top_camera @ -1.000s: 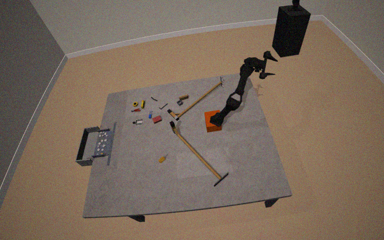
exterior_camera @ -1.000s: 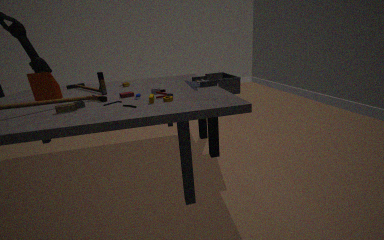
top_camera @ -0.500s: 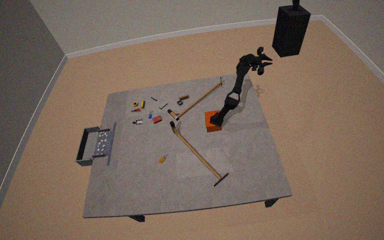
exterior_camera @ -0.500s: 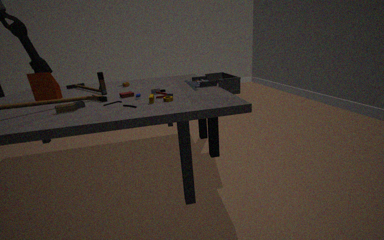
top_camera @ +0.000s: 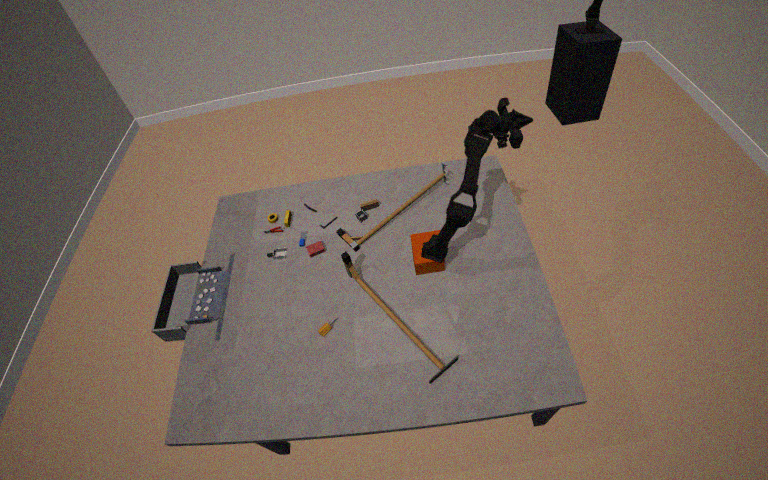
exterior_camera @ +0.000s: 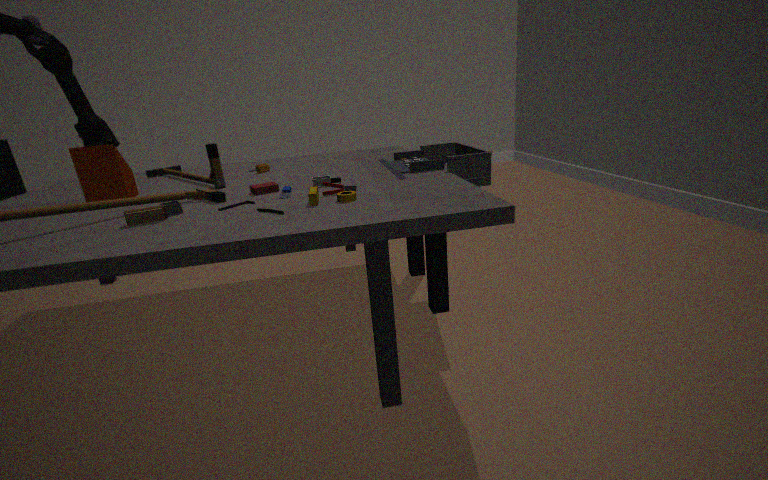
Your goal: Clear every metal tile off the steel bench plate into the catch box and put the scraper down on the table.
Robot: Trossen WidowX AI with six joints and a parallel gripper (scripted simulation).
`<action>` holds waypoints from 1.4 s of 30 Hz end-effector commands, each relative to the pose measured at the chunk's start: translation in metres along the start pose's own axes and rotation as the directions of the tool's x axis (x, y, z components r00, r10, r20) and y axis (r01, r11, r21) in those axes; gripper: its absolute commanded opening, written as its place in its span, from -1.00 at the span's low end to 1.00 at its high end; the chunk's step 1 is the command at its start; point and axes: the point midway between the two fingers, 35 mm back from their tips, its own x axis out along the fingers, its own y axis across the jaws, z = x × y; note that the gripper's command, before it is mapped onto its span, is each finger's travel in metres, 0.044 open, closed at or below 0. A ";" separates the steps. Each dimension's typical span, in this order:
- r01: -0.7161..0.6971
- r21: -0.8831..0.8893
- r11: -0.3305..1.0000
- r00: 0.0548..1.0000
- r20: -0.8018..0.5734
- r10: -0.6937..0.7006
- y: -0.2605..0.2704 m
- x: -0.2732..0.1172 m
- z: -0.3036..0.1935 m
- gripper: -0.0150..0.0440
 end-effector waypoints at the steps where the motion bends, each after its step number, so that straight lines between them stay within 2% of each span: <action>1: 0.044 -0.073 0.996 0.999 -0.011 -0.045 -0.012 -0.008 -0.001 -0.49; 20: 0.238 -0.464 0.853 0.955 -0.047 -0.292 -0.074 -0.064 -0.004 -0.49; 42: 0.296 -0.820 0.490 0.833 -0.030 -0.553 -0.133 -0.142 0.006 -0.49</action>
